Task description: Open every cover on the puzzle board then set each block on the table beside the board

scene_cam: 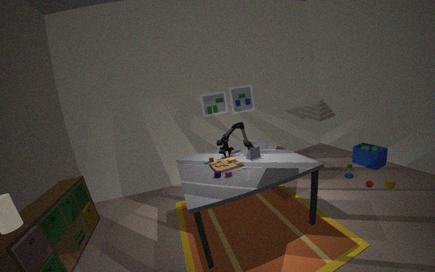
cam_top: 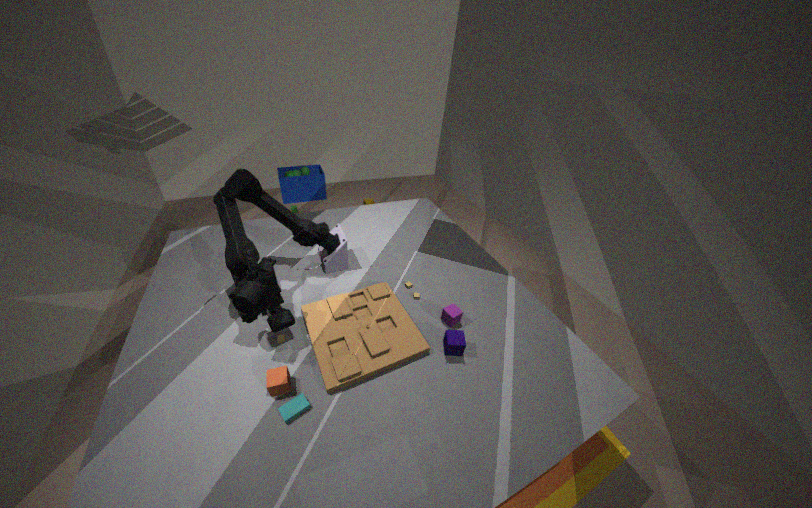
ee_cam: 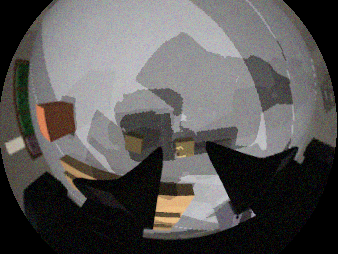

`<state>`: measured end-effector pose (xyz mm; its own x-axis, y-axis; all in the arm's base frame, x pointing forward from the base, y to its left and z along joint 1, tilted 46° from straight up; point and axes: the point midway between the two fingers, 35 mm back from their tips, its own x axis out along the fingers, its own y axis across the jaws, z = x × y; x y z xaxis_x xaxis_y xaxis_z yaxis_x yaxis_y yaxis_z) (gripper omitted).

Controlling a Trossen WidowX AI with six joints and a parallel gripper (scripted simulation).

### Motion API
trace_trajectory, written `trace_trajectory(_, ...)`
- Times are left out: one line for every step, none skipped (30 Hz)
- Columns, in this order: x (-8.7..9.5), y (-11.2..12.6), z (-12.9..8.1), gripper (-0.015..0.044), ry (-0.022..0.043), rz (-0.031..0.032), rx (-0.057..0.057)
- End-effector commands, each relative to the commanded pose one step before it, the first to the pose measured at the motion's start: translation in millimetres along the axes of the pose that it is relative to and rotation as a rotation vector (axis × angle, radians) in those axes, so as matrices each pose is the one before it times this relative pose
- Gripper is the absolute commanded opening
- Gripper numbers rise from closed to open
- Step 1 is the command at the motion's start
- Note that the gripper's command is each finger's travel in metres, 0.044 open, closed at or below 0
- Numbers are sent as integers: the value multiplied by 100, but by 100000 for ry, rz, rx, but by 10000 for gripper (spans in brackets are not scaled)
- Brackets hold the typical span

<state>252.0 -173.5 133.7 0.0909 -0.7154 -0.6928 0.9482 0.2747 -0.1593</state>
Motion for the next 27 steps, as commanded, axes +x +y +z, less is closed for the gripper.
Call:
trace_trajectory(-21, -13, 19, 343, -17, -76, 104)
trace_trajectory(0, 0, 0, 369, 0, 0, 0)
trace_trajectory(0, 0, 0, 395, 0, 0, 0)
trace_trajectory(-50, 9, -2, 421, 23, 4, 0)
trace_trajectory(-151, 27, -7, 440, 67, 12, -2)
trace_trajectory(-253, 43, -11, 440, 107, 18, -5)
trace_trajectory(-310, 48, -14, 440, 123, 19, -8)
trace_trajectory(-311, 43, -14, 440, 115, 16, -10)
trace_trajectory(-312, 38, -14, 440, 107, 13, -13)
trace_trajectory(-313, 33, -14, 440, 98, 10, -15)
trace_trajectory(-314, 28, -14, 440, 90, 7, -18)
trace_trajectory(-315, 23, -14, 440, 81, 4, -20)
trace_trajectory(-316, 18, -14, 440, 73, 2, -22)
trace_trajectory(-317, 13, -14, 440, 64, -1, -24)
trace_trajectory(-318, 8, -13, 440, 56, -3, -27)
trace_trajectory(-318, 4, -13, 440, 47, -5, -29)
trace_trajectory(-319, -1, -12, 440, 38, -6, -31)
trace_trajectory(-319, -6, -12, 440, 30, -8, -33)
trace_trajectory(-320, -11, -11, 440, 21, -10, -35)
trace_trajectory(-320, -16, -10, 440, 12, -11, -36)
trace_trajectory(-320, -21, -10, 440, 3, -12, -38)
trace_trajectory(-320, -26, -9, 440, -6, -13, -40)
trace_trajectory(-320, -31, -8, 440, -14, -14, -42)
trace_trajectory(-320, -35, -7, 440, -23, -15, -43)
trace_trajectory(-320, -40, -6, 440, -32, -15, -45)
trace_trajectory(-320, -45, -5, 440, -41, -15, -46)
trace_trajectory(-320, -50, -3, 440, -50, -15, -48)
